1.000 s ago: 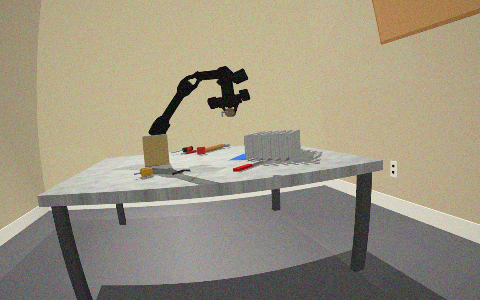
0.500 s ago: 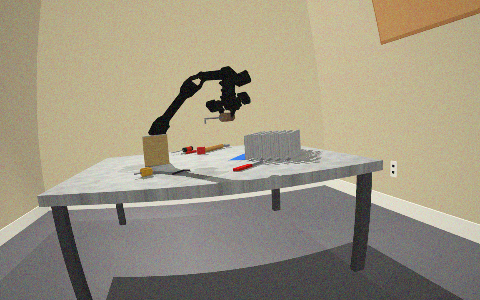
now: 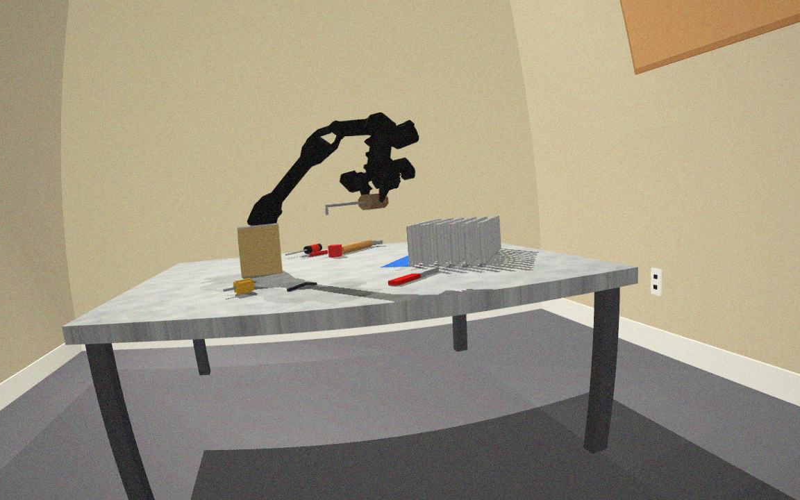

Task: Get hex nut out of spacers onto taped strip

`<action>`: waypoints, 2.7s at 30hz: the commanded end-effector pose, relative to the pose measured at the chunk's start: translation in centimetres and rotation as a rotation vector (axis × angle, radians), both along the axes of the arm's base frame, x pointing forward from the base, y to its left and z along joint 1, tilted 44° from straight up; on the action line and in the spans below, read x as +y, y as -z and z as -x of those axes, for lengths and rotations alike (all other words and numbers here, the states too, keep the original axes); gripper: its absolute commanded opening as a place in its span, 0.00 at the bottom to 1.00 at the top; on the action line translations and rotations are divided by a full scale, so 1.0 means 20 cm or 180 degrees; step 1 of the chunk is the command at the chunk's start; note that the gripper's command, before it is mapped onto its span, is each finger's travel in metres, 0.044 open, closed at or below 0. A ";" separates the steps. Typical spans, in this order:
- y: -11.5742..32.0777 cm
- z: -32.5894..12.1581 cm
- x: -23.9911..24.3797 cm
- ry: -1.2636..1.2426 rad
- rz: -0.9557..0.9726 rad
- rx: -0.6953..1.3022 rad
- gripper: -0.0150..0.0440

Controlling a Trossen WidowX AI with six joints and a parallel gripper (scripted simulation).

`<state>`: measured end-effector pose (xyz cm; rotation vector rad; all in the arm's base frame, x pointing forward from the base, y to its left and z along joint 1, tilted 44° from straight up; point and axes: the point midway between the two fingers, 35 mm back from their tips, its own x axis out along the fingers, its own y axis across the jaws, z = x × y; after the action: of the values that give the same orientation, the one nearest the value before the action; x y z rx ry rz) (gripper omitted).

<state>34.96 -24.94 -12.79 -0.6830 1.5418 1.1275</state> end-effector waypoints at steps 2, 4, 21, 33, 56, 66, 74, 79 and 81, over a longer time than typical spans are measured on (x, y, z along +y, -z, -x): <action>0.02 -0.01 0.01 0.0012 0.0030 -0.0001 0.25; 0.03 -0.01 0.01 0.0012 0.0029 -0.0002 0.25; 0.10 -0.01 0.07 0.0012 0.0028 -0.0005 0.25; 0.15 -0.02 0.11 0.0012 0.0027 -0.0007 0.25; 0.25 -0.01 0.20 0.0012 0.0024 -0.0010 0.25; 0.29 -0.01 0.24 0.0012 0.0022 -0.0010 0.25; 0.32 0.00 0.27 0.0012 0.0021 -0.0011 0.25; 0.34 0.00 0.28 0.0012 0.0020 -0.0011 0.25; 0.35 0.00 0.29 0.0012 0.0020 -0.0011 0.25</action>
<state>34.98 -19.29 -19.58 -0.6890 1.5396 1.1237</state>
